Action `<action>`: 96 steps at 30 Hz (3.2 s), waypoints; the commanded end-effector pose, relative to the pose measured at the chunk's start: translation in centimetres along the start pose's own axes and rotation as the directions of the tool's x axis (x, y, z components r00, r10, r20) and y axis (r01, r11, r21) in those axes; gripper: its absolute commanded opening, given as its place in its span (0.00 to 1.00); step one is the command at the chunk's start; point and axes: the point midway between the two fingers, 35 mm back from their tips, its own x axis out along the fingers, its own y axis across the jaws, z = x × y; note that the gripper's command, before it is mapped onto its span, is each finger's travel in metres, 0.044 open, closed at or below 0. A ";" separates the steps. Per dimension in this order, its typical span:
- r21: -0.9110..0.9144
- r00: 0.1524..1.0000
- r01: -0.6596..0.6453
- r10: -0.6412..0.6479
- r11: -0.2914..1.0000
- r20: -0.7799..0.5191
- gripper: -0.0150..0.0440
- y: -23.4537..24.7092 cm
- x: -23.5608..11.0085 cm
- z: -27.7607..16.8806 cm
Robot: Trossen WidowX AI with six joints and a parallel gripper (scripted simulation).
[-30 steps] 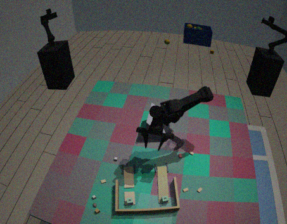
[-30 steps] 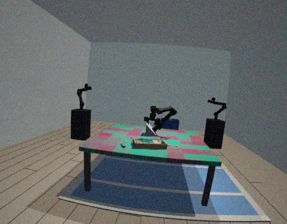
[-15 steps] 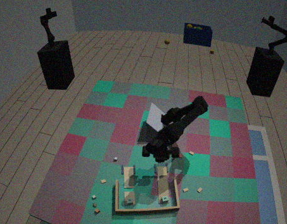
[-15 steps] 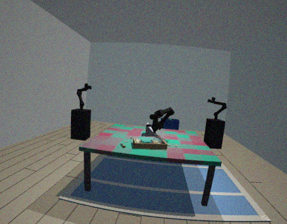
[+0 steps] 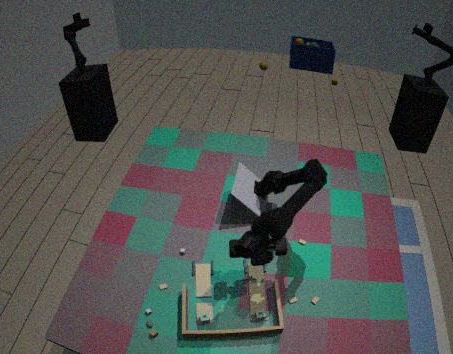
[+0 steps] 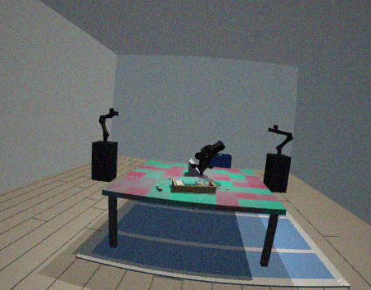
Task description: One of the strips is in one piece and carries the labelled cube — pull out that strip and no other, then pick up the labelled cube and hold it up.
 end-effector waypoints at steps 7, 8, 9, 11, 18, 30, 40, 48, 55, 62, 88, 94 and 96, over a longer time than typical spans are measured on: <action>0.006 1.000 0.002 -0.002 1.000 -0.004 0.25 -0.1 1.7 0.0; 0.006 1.000 0.002 -0.002 1.000 -0.004 0.25 -0.1 1.9 0.0; 0.006 1.000 0.002 -0.002 1.000 -0.004 0.25 -0.1 2.0 0.0; 0.006 1.000 0.002 -0.002 1.000 -0.004 0.25 -0.1 2.3 0.0; 0.006 1.000 0.002 -0.002 1.000 -0.004 0.25 -0.1 3.5 0.0; 0.006 1.000 0.000 0.000 1.000 -0.004 0.25 0.2 5.4 0.0; 0.006 1.000 -0.001 0.001 1.000 -0.003 0.25 0.3 6.2 0.0; 0.006 1.000 -0.001 0.001 1.000 -0.003 0.25 0.3 6.2 0.0; 0.006 1.000 -0.001 0.001 1.000 -0.003 0.25 0.3 6.2 0.0; 0.006 1.000 -0.001 0.001 1.000 -0.003 0.25 0.3 6.3 0.0; 0.006 1.000 -0.001 0.001 1.000 -0.004 0.25 0.2 6.4 -1.0; 0.007 1.000 -0.001 0.001 1.000 -0.004 0.25 0.1 6.5 -2.0; 0.007 1.000 -0.001 0.001 1.000 -0.004 0.25 0.1 6.5 -2.3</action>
